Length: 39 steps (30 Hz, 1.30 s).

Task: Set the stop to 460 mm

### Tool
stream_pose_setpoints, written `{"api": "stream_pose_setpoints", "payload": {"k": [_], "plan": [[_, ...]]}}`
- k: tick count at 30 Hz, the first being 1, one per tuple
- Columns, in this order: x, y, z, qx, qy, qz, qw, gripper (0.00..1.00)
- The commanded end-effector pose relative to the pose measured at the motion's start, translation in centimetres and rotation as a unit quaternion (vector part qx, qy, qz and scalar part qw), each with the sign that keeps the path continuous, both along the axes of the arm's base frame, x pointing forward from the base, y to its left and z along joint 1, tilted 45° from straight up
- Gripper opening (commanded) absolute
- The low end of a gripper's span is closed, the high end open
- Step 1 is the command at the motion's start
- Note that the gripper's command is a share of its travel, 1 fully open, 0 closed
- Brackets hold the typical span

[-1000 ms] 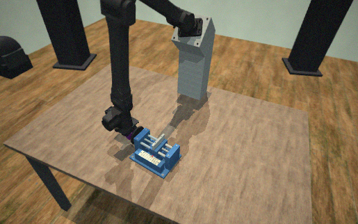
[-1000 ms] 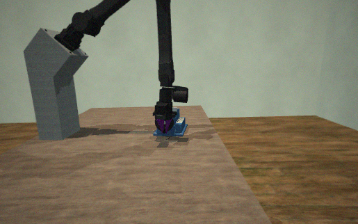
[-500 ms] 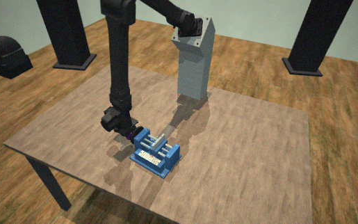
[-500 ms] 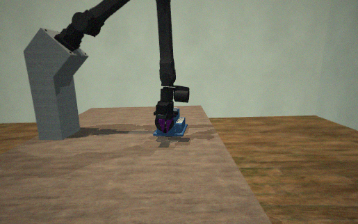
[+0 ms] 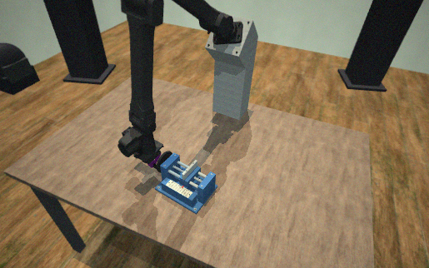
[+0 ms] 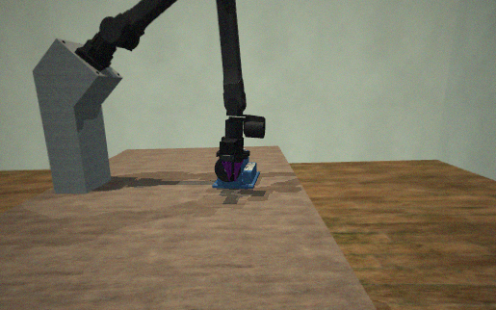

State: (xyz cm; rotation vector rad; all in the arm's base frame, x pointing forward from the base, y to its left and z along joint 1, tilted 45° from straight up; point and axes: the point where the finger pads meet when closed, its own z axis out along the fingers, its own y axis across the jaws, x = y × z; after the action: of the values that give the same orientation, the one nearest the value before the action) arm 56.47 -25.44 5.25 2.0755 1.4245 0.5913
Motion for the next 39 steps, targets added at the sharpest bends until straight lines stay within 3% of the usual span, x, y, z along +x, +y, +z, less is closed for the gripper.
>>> {"api": "stream_pose_setpoints", "payload": {"k": [1,10,18,20,21,26,28,34,39], "plan": [[1.5,-0.9,6.4,-0.02,-0.049,-0.002,0.999,0.06],[1.5,-1.0,7.0,-0.024,-0.059,-0.002,0.998,0.06],[-2.3,-0.1,6.8,-0.016,-0.037,-0.005,0.999,0.06],[-2.3,-0.1,6.8,-0.016,-0.037,-0.005,0.999,0.06],[-1.2,0.0,8.3,-0.023,-0.055,-0.002,0.998,0.06],[-1.4,-0.1,8.4,-0.025,-0.058,-0.003,0.998,0.06],[-2.7,0.2,7.1,-0.021,-0.048,-0.004,0.999,0.06],[-5.6,1.0,5.7,-0.022,-0.046,-0.004,0.999,0.06],[-6.6,1.5,5.0,-0.019,-0.039,-0.004,0.999,0.06]]}}
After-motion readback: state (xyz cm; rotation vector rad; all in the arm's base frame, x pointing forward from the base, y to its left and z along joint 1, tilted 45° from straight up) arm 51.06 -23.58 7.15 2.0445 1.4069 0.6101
